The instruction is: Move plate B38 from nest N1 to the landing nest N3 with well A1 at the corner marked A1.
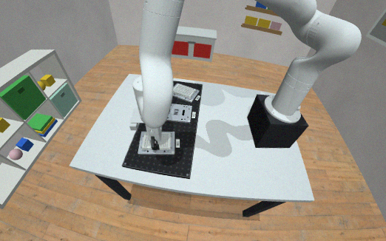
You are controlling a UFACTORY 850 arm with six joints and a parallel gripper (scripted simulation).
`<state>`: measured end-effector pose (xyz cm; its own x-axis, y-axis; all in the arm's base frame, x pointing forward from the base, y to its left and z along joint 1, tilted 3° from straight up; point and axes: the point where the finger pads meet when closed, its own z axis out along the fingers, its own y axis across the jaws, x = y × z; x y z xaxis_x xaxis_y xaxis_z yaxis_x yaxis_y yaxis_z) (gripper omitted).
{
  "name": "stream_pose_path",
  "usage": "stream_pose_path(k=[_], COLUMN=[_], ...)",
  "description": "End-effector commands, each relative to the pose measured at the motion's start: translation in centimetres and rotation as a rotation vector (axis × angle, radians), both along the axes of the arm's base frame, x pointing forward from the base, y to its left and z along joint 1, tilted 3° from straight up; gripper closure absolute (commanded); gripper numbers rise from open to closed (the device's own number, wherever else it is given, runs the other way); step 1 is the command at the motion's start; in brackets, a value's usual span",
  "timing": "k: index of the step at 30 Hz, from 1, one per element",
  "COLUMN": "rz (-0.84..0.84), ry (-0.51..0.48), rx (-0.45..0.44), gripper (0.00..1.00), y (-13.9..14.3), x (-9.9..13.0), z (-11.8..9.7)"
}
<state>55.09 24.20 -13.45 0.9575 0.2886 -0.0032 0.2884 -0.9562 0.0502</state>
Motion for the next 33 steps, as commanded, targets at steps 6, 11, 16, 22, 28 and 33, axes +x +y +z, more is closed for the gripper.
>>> stream_pose_path(k=[6, 11, 16, 22, 28, 33], rz=[0.0, 0.0, 0.0, 0.0, 0.0, 0.0], ry=[-0.002, -0.002, -0.002, -0.002, -0.002, -0.002], rx=[0.001, 0.001, 0.001, 0.001, 0.001, 0.001], gripper=[1.0, 1.0, 1.0, 1.0, 1.0, 1.0], y=[0.1, 0.1, 0.1, 0.1, 0.1, 0.1], x=[0.1, 0.1, 0.1, 0.1, 0.1, 0.1], z=[0.8, 1.0, 1.3, 1.7, 1.7, 2.0])
